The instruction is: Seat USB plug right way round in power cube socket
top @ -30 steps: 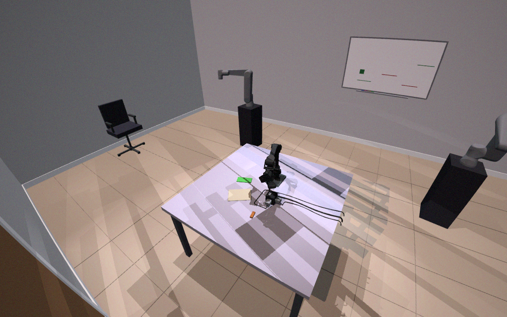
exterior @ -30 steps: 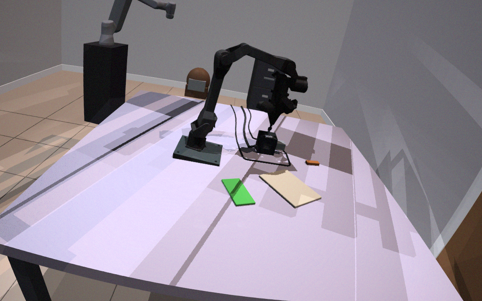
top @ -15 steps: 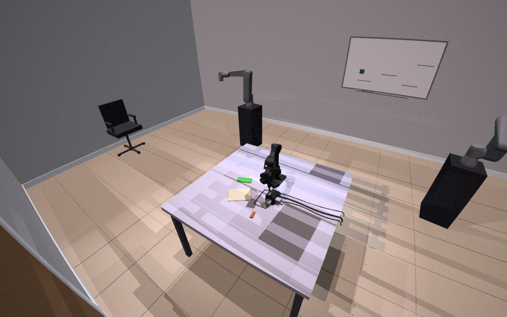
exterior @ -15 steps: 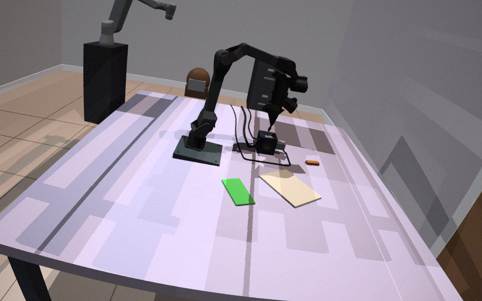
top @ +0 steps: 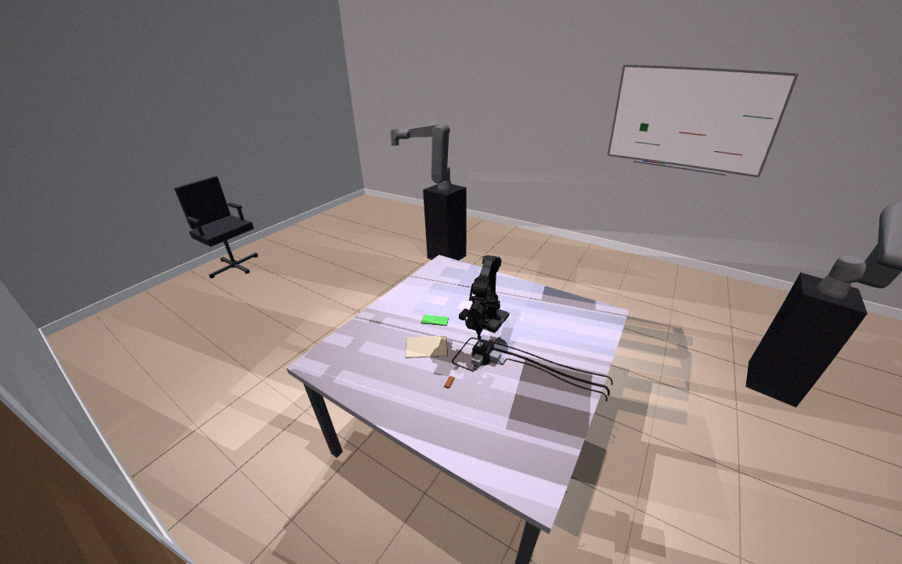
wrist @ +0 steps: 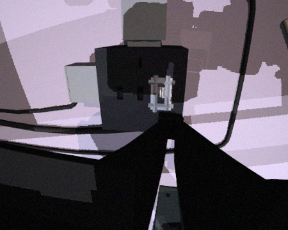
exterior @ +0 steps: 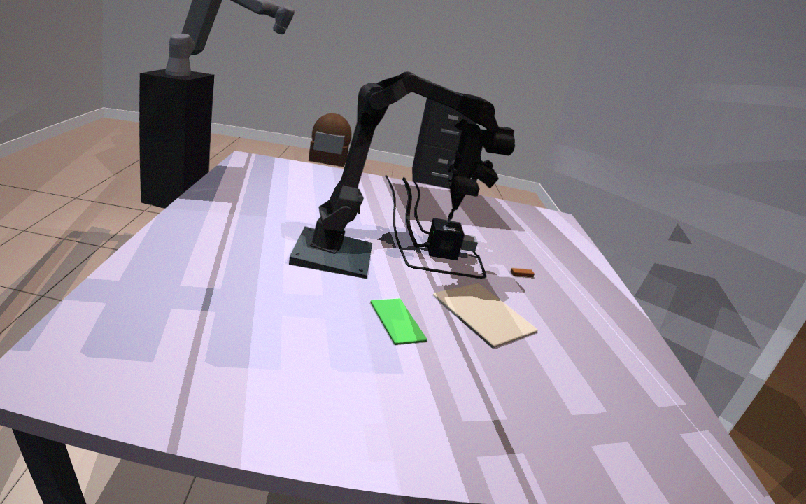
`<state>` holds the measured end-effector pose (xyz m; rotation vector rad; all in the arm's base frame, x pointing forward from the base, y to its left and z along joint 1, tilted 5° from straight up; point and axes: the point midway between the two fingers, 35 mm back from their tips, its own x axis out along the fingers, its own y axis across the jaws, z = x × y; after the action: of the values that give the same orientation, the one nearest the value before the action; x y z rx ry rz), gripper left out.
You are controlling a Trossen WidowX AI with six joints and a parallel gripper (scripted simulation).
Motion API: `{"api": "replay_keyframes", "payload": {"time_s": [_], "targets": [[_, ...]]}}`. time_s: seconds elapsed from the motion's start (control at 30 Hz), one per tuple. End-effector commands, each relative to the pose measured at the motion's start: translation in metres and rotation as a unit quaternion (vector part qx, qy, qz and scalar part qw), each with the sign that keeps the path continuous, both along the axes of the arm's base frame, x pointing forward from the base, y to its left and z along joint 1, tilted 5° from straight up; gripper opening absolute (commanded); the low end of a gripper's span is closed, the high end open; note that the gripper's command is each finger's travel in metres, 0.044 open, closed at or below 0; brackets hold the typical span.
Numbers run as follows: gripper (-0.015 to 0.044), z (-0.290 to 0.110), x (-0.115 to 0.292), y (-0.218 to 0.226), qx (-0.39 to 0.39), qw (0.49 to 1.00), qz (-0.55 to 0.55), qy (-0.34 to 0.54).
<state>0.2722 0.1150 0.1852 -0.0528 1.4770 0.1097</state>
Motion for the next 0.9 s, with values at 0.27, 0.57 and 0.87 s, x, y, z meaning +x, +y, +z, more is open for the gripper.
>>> {"api": "replay_keyframes", "payload": {"time_s": [0.27, 0.57, 0.87], "targets": [[0.0, 0.0, 0.0001, 0.0001, -0.014, 0.988, 0.156, -0.007], [0.0, 0.0, 0.0001, 0.0001, -0.024, 0.962, 0.271, -0.012], [0.0, 0.0, 0.0001, 0.0001, -0.034, 0.924, 0.381, -0.016]]}}
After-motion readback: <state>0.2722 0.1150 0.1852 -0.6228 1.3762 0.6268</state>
